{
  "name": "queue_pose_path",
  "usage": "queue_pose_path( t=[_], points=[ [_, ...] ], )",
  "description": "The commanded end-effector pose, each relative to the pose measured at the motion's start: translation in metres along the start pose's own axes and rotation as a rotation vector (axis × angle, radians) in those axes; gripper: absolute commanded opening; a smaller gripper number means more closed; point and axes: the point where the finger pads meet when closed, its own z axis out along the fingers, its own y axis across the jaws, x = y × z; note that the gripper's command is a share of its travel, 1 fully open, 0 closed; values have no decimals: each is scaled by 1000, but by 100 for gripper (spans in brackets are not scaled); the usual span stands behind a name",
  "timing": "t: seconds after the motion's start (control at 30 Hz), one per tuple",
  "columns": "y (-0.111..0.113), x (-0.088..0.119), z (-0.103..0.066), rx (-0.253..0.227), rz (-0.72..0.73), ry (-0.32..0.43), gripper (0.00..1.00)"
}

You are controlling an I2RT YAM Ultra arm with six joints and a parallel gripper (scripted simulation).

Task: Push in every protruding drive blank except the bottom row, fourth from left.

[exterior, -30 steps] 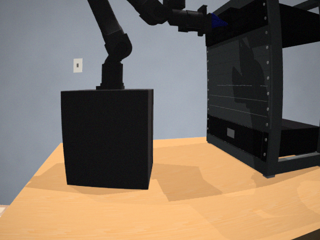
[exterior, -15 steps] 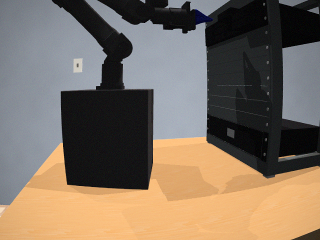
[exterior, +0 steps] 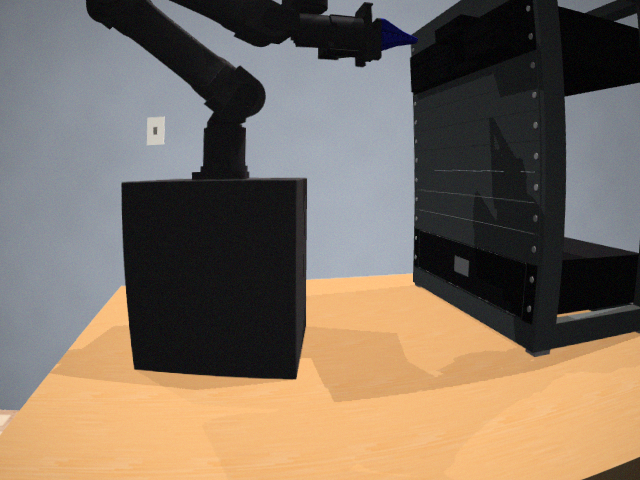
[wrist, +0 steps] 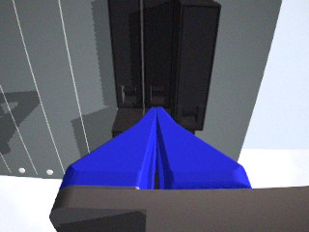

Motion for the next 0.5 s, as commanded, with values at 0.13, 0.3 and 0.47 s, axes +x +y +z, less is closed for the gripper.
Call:
queue_pose_path(
  t=[0.13,0.3,0.47],
  points=[
    [-43,7,-16,45,16,7,0],
    [-34,6,-8,10,8,6,0],
    [-40,6,-2,35,14,7,0]
  ],
)
